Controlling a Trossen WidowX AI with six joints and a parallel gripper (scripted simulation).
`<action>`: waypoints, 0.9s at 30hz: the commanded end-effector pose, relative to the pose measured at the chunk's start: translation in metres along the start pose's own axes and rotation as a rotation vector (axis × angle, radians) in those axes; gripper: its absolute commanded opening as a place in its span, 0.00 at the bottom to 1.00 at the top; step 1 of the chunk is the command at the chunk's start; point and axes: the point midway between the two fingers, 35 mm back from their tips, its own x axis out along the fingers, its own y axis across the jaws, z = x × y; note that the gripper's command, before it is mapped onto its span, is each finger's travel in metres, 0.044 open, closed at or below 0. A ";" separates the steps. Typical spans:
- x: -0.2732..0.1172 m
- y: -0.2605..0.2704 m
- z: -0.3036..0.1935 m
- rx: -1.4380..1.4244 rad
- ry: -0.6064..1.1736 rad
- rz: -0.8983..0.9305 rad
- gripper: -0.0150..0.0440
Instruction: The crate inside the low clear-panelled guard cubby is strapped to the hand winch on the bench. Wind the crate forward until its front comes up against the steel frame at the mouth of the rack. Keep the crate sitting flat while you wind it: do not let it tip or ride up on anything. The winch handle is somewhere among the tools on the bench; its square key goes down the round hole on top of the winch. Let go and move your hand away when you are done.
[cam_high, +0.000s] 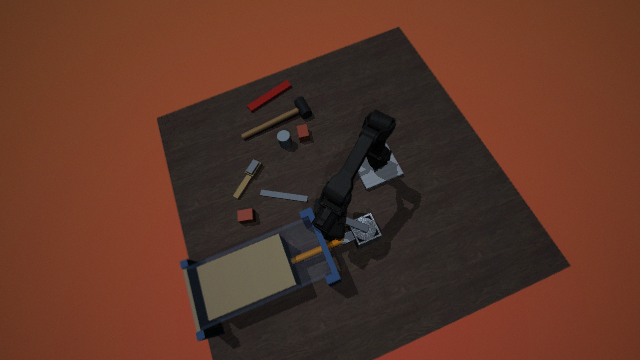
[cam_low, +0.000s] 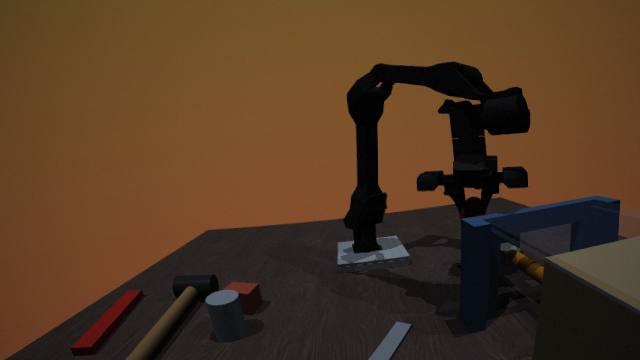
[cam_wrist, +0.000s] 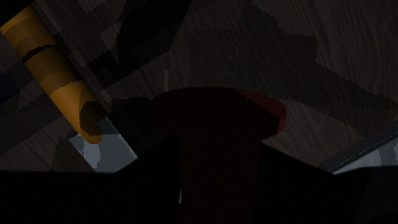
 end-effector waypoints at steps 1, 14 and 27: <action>0.003 0.010 0.001 0.000 0.002 0.005 0.25; 0.003 0.029 0.002 0.000 0.002 0.006 0.25; 0.002 0.049 0.000 0.000 0.002 0.008 0.25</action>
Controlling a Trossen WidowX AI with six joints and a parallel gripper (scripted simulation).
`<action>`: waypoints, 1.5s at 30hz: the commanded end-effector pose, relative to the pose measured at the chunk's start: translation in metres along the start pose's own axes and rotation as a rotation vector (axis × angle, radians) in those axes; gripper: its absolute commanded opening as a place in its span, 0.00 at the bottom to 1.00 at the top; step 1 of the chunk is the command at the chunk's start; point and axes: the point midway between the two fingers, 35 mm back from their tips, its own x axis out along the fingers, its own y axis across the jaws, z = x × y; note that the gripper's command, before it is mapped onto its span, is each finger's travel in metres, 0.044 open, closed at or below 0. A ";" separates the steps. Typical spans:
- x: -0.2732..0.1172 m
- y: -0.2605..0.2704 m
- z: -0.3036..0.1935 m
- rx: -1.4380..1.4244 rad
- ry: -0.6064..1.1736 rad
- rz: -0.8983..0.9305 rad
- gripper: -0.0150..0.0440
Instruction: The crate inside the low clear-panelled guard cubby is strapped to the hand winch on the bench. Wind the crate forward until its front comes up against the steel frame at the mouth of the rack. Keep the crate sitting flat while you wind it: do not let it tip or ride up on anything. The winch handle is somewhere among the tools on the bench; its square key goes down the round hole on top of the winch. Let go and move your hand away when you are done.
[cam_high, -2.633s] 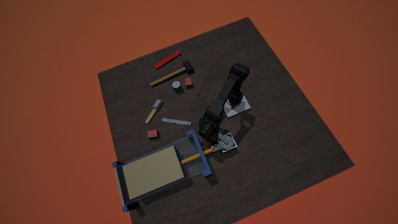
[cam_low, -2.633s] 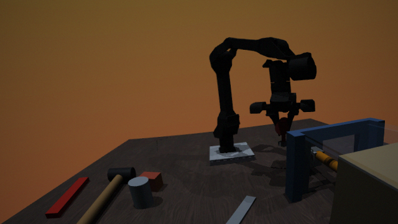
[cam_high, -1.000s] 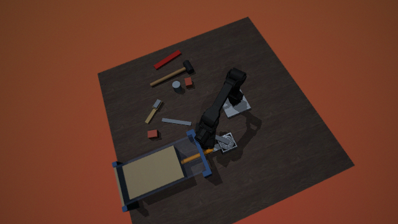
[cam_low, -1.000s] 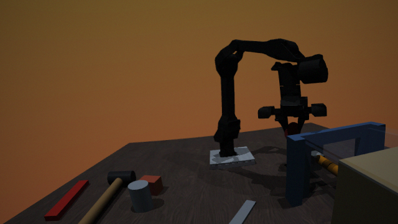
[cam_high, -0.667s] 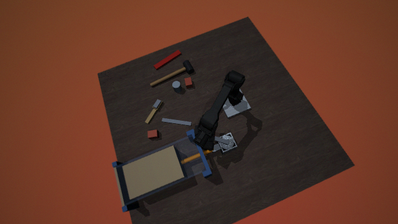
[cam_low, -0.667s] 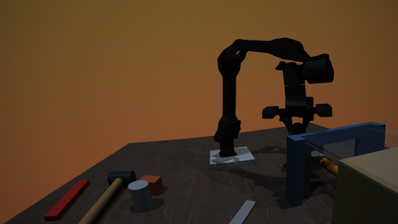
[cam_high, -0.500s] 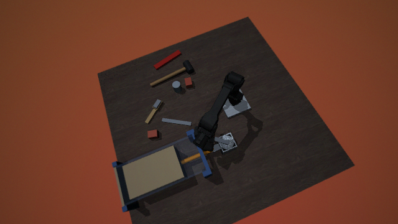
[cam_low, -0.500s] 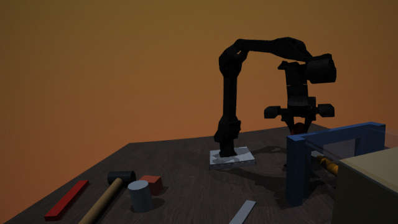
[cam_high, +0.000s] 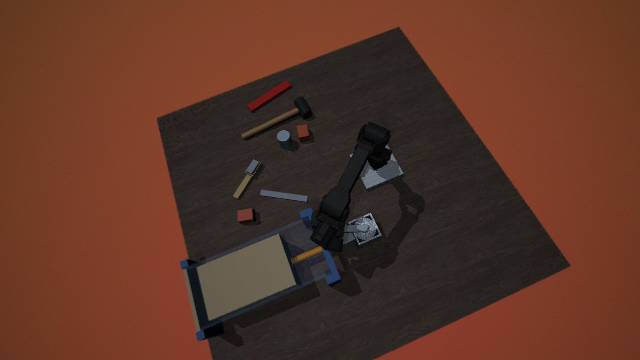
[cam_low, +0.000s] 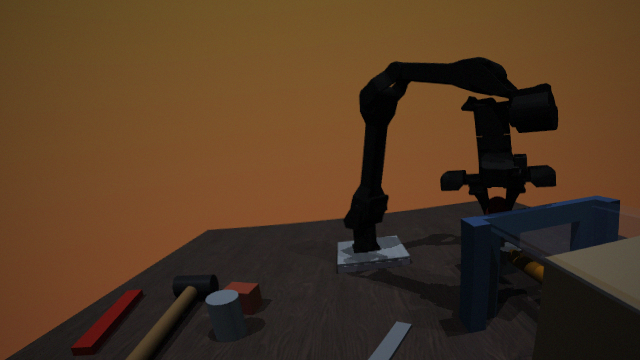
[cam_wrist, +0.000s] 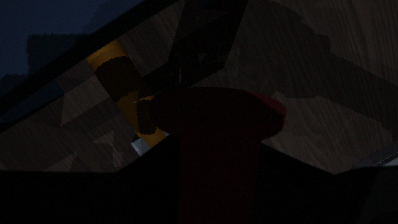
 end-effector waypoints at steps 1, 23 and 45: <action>0.003 0.007 -0.003 0.002 0.005 -0.001 0.25; 0.002 0.038 -0.016 0.002 0.006 0.001 0.25; 0.002 0.063 -0.039 0.002 0.008 0.003 0.25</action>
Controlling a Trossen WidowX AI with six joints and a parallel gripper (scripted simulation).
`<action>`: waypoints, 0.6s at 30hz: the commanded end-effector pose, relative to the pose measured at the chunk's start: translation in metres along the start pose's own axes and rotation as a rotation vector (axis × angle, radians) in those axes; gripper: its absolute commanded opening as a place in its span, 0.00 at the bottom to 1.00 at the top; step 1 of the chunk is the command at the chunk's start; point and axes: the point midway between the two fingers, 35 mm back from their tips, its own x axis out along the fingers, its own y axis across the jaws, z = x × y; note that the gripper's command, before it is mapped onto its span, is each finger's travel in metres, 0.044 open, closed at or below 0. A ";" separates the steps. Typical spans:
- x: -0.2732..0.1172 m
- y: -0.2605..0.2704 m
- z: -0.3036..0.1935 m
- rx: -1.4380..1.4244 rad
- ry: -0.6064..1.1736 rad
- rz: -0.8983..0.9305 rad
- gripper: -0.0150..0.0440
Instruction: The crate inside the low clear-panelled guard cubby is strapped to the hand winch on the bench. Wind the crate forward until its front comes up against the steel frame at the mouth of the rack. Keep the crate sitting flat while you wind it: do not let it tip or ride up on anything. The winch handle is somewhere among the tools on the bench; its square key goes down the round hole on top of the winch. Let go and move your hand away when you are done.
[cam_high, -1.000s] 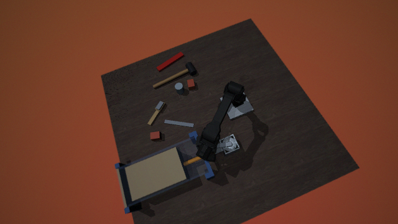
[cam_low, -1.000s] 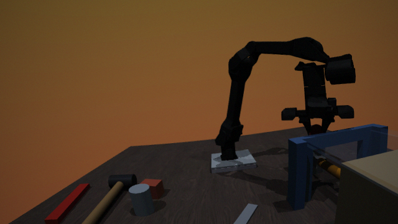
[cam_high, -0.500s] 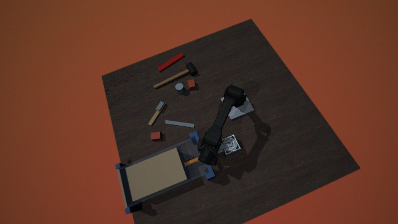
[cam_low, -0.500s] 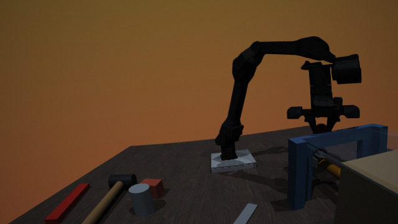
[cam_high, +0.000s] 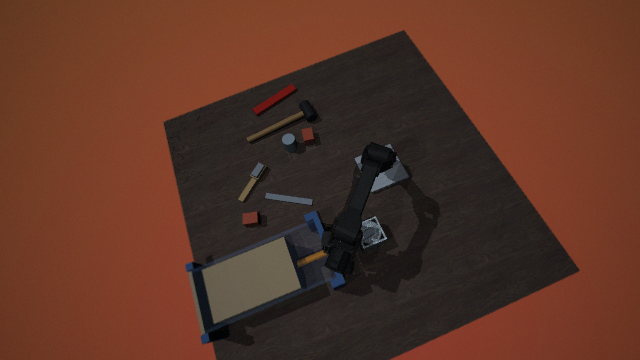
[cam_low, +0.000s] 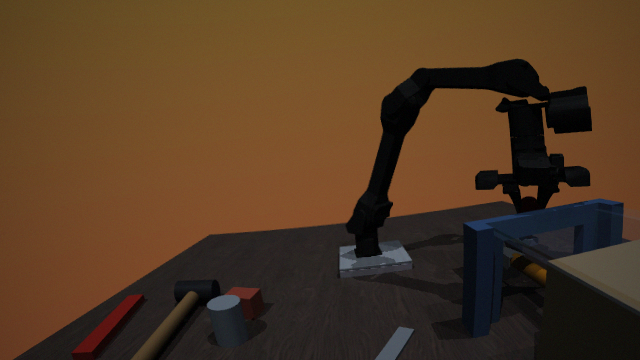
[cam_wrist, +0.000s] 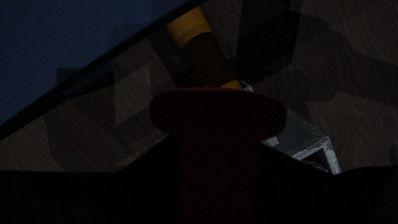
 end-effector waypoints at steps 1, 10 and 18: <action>0.002 0.011 -0.015 -0.013 0.023 0.015 0.25; 0.002 0.018 -0.026 -0.013 0.024 0.016 0.25; 0.001 0.023 -0.037 -0.013 0.025 0.016 0.25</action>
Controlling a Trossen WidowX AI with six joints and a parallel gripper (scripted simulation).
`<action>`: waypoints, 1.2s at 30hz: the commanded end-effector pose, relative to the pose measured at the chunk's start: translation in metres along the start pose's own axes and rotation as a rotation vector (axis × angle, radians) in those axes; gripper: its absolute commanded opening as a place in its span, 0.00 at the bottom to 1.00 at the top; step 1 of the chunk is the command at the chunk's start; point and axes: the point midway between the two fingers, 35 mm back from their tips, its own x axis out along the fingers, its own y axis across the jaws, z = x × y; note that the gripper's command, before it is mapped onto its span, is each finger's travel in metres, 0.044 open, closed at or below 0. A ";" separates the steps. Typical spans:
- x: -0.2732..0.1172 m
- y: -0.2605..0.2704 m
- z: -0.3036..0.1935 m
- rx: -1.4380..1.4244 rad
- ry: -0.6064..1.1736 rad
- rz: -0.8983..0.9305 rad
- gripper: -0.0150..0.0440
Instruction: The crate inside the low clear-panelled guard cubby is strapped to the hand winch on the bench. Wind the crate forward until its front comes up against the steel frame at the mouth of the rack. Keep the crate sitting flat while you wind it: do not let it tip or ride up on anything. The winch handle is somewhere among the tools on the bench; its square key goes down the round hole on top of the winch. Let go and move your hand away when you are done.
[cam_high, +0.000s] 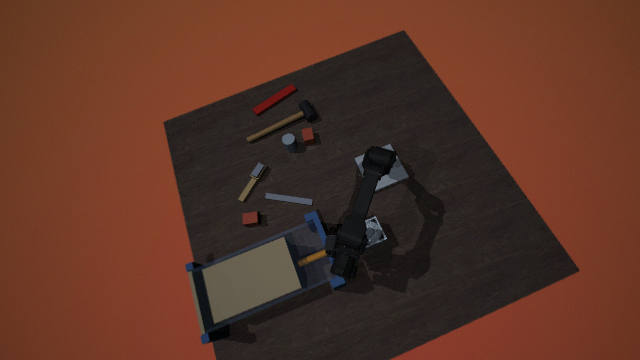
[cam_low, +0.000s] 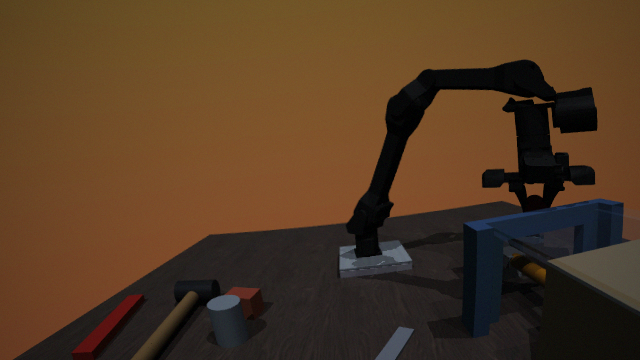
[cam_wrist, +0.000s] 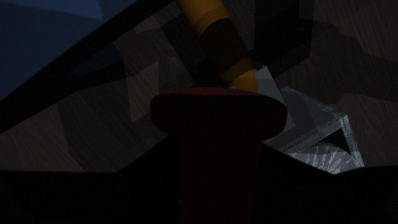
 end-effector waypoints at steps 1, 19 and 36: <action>0.002 0.012 -0.027 -0.037 0.033 0.019 0.25; 0.001 0.017 -0.051 -0.037 0.035 0.020 0.25; 0.000 0.015 -0.077 -0.037 0.037 0.020 0.25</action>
